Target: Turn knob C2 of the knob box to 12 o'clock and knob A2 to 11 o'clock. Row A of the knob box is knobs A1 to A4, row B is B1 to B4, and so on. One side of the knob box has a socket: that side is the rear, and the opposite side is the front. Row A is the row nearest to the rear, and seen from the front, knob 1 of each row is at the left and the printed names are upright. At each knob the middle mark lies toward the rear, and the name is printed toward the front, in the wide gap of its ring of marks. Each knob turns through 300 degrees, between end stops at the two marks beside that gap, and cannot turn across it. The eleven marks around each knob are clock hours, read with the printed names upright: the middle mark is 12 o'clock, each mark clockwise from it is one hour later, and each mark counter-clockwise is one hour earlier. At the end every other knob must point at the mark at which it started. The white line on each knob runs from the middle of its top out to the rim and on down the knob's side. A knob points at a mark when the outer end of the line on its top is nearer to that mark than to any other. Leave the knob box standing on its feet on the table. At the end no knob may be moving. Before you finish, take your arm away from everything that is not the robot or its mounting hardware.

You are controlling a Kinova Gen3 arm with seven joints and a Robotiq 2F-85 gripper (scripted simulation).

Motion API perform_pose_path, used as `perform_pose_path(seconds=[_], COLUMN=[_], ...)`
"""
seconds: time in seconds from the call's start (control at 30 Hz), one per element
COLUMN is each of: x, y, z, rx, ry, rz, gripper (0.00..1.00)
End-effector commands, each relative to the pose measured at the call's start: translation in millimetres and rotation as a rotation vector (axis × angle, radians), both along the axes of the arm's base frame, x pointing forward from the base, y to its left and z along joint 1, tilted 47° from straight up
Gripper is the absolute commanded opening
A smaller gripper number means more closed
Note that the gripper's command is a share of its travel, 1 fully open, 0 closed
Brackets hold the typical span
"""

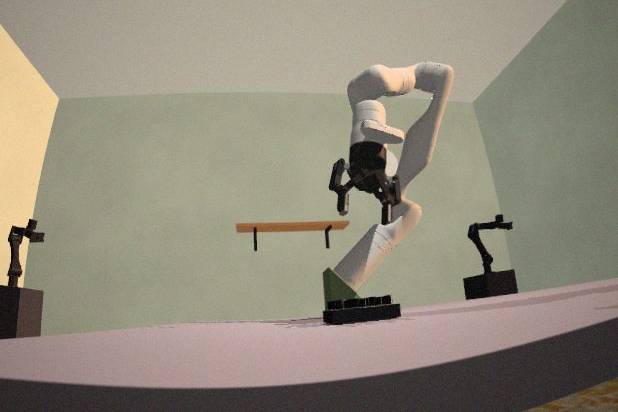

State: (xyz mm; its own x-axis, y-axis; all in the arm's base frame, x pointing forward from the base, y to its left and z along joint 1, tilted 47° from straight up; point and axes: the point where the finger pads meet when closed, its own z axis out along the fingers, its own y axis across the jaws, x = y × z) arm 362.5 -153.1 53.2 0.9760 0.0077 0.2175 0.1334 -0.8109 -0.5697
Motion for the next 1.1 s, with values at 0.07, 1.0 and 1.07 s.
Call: perform_pose_path(seconds=[0.07,1.0,1.07], x=[4.8,9.5,9.5], y=[18.6,30.6,30.6], z=[-46.3,-69.9,-69.9], rx=[0.099,0.155,0.155], ry=[0.077,0.123,0.123], rz=[-0.059,-0.11,-0.11], gripper=[1.0,1.0,1.0])
